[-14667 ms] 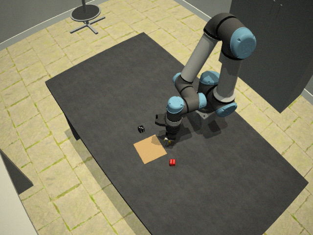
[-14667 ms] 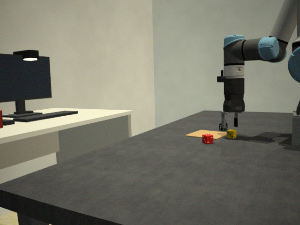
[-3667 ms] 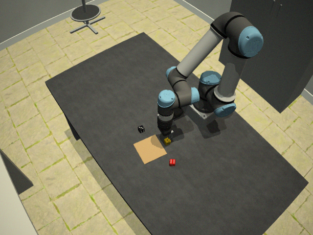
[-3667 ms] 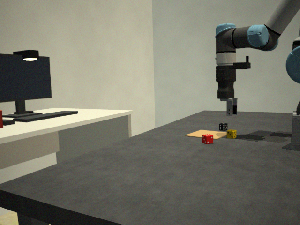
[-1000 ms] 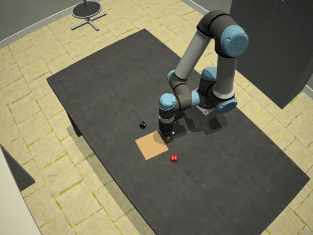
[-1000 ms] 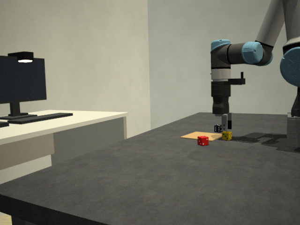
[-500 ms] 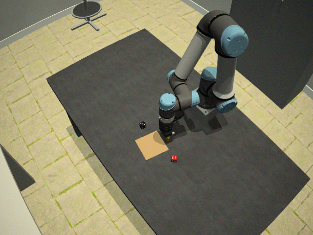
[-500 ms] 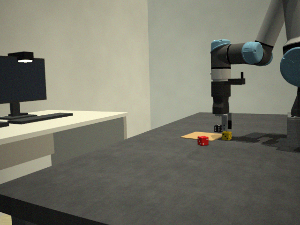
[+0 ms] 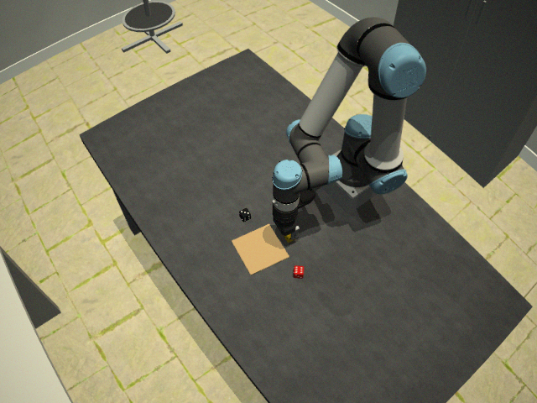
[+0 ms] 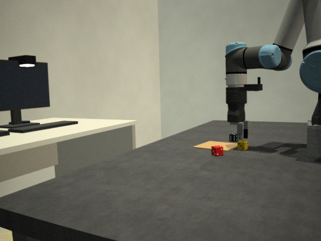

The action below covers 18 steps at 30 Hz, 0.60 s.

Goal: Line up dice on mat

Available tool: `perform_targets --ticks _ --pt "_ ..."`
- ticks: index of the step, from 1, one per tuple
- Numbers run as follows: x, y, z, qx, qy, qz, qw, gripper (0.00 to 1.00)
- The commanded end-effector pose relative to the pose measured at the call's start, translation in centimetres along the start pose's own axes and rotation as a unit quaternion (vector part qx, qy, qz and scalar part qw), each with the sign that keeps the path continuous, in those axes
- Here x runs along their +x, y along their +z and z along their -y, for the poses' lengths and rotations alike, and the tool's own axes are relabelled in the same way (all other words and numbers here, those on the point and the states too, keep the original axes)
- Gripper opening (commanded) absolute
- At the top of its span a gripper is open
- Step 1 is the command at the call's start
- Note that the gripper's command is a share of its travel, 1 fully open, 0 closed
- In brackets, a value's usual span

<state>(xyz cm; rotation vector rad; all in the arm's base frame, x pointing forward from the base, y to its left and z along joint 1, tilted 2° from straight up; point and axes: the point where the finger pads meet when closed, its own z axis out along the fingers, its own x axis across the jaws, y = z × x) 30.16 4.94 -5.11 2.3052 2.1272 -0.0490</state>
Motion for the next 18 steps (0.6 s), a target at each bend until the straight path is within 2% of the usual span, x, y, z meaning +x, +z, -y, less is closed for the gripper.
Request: perform_targets --ticks 1,18 --pt "0.0 0.2 0.0 -0.001 0.0 0.0 1.0 0.87" --pt "0.0 3.0 0.0 -0.001 0.0 0.0 1.0 0.87"
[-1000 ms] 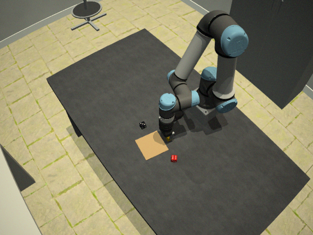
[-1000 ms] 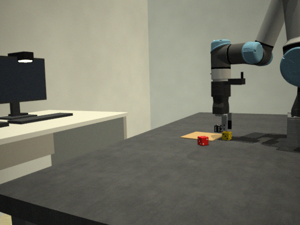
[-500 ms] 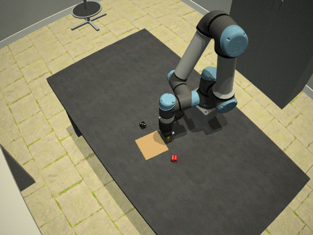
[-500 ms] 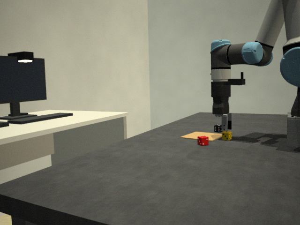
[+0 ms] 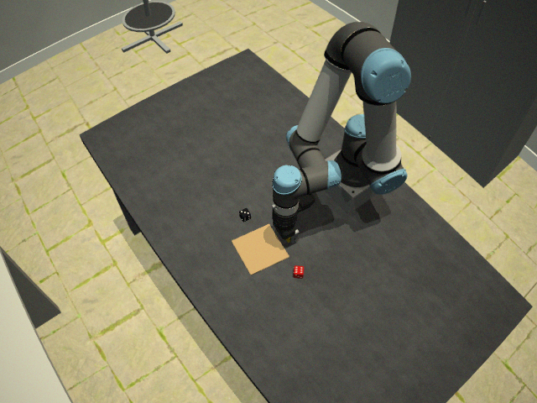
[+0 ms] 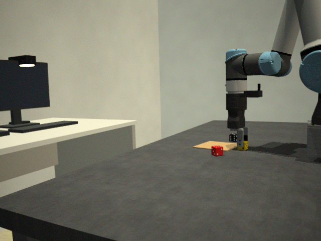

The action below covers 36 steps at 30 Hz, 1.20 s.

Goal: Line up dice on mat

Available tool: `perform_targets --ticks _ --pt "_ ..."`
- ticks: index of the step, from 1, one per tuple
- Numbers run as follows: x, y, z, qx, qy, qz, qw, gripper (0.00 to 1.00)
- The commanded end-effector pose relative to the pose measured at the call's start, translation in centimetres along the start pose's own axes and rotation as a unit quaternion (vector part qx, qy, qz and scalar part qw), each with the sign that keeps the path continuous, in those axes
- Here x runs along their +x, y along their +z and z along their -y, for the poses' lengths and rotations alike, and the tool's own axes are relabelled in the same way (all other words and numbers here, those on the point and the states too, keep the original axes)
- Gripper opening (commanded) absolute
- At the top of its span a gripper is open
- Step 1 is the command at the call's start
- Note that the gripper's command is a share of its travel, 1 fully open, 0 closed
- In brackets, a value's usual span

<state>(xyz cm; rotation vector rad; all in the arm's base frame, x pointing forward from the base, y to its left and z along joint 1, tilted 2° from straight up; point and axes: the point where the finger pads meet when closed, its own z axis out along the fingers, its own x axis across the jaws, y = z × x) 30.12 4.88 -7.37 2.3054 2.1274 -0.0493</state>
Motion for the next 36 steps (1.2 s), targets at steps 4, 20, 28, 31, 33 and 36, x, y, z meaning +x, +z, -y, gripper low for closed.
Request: perform_targets --ticks 4,20,28,31,33,36 --pt "0.0 1.17 -0.04 -0.001 0.0 0.0 1.0 0.87" --pt "0.0 1.29 -0.04 -0.001 0.0 0.0 1.0 0.87" --pt "0.0 1.29 -0.04 -0.001 0.0 0.0 1.0 0.87" --pt "0.0 1.29 -0.04 -0.001 0.0 0.0 1.0 0.87" --pt "0.0 1.29 -0.04 -0.001 0.0 0.0 1.0 0.87" --pt "0.0 1.29 -0.04 -0.001 0.0 0.0 1.0 0.87"
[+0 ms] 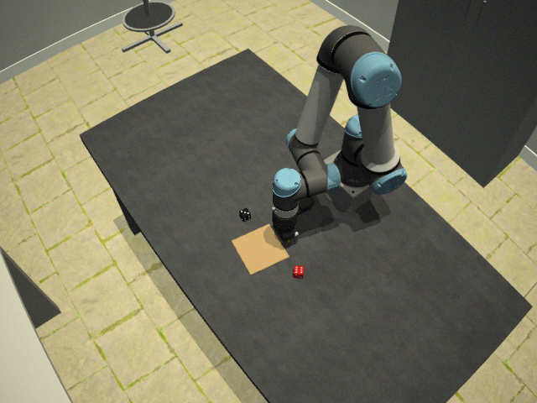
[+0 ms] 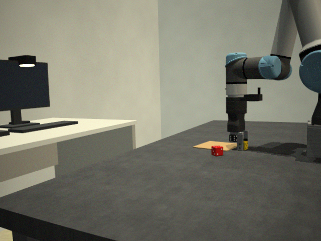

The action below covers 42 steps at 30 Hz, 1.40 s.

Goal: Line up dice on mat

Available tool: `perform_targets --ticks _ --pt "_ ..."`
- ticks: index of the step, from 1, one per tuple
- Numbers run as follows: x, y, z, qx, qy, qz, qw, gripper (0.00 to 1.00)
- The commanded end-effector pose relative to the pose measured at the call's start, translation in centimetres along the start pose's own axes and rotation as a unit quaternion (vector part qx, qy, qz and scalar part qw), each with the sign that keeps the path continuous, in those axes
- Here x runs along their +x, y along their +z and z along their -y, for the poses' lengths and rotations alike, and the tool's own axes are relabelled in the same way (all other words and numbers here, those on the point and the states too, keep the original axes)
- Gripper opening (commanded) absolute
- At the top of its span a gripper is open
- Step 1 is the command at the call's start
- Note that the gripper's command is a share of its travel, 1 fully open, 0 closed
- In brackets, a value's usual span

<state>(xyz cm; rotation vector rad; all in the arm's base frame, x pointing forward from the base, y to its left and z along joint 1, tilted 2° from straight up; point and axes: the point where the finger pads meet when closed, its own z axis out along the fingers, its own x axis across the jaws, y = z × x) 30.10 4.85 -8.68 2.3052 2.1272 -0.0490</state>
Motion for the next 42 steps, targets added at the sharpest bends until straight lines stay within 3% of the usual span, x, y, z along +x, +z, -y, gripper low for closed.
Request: perform_targets --ticks 1,7,8,42 --pt "0.0 -0.02 -0.04 -0.001 0.0 0.0 1.0 0.87" --pt "0.0 -0.02 -0.04 -0.001 0.0 0.0 1.0 0.87" --pt "0.0 -0.02 -0.04 -0.001 0.0 0.0 1.0 0.57" --pt "0.0 -0.02 -0.04 -0.001 0.0 0.0 1.0 0.57"
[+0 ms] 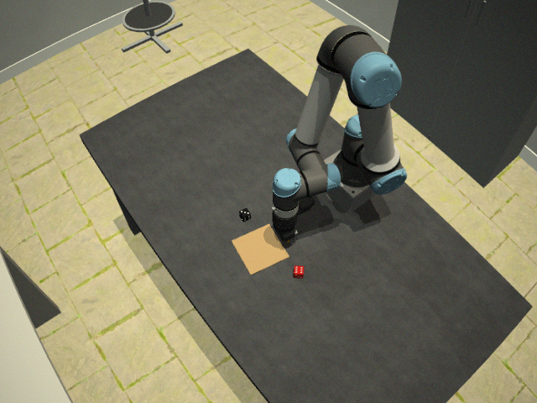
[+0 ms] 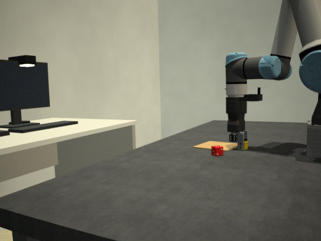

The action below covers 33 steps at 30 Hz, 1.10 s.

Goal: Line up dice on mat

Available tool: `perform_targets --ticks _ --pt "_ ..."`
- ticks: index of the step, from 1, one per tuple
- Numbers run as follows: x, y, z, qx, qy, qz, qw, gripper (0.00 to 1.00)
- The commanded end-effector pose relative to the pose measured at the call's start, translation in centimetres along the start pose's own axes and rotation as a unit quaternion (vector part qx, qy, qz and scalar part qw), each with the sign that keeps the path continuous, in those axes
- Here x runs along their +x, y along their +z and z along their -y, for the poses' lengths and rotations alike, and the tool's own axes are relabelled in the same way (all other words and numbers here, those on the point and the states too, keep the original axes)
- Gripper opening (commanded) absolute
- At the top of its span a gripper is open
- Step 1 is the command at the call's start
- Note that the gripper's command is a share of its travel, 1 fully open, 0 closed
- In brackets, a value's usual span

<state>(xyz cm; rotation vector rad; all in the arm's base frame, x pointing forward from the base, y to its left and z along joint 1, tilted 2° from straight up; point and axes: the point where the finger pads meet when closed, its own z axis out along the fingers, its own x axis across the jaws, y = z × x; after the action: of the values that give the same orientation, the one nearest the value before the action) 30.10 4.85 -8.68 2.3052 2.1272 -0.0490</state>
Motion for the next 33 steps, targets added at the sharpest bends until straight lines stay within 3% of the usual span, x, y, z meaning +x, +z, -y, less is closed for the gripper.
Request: perform_targets --ticks 1,10,21,33 --pt "0.0 0.0 0.0 -0.001 0.0 0.0 1.0 0.57" --pt "0.0 -0.4 0.0 -0.001 0.0 0.0 1.0 0.57" --pt "0.0 -2.2 0.0 -0.001 0.0 0.0 1.0 0.57" --pt "0.0 -6.4 0.0 -0.001 0.0 0.0 1.0 0.57"
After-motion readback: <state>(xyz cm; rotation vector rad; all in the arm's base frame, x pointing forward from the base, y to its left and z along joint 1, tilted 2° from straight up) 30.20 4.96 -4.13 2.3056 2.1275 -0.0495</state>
